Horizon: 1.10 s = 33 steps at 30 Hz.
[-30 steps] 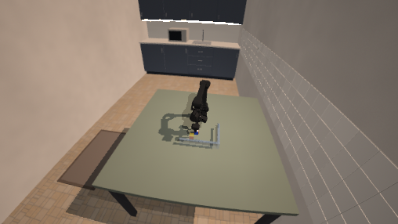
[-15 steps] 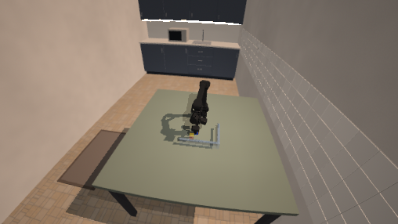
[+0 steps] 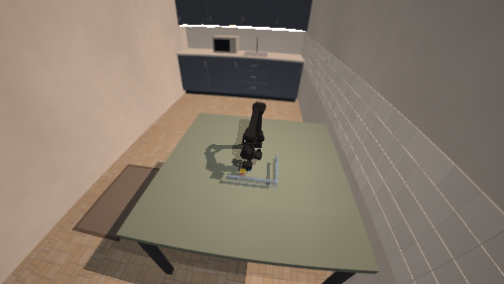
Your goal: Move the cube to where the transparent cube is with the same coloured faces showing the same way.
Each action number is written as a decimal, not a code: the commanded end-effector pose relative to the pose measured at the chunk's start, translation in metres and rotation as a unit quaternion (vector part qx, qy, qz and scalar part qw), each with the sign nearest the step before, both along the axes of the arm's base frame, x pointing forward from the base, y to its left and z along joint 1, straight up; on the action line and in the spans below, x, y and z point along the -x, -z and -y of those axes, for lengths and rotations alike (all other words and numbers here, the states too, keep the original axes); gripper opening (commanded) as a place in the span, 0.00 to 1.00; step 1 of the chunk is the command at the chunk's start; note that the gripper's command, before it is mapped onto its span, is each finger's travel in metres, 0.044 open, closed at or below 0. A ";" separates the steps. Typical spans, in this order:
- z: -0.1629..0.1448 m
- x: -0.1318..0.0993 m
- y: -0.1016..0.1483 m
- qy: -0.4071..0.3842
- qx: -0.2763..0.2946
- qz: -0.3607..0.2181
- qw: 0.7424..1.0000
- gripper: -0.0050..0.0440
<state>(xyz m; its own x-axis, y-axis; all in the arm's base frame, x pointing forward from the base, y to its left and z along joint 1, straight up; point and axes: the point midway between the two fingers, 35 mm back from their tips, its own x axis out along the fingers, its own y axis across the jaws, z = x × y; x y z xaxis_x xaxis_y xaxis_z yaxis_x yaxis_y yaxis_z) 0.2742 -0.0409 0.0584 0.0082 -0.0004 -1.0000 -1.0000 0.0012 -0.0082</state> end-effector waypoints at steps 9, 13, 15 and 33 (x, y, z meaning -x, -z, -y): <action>0.000 -0.001 -0.003 -0.002 0.001 0.007 1.000 0.57; 0.000 -0.001 -0.003 -0.002 0.001 0.007 1.000 0.51; 0.000 -0.001 -0.003 -0.002 0.001 0.007 1.000 0.49; 0.000 -0.001 -0.023 -0.002 0.001 0.007 1.000 0.11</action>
<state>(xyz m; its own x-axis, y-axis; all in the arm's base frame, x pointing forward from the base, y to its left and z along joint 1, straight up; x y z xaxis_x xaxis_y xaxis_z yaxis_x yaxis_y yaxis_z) 0.2670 -0.0399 0.0627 -0.0296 0.0053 -0.9995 -0.9996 0.0012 0.0296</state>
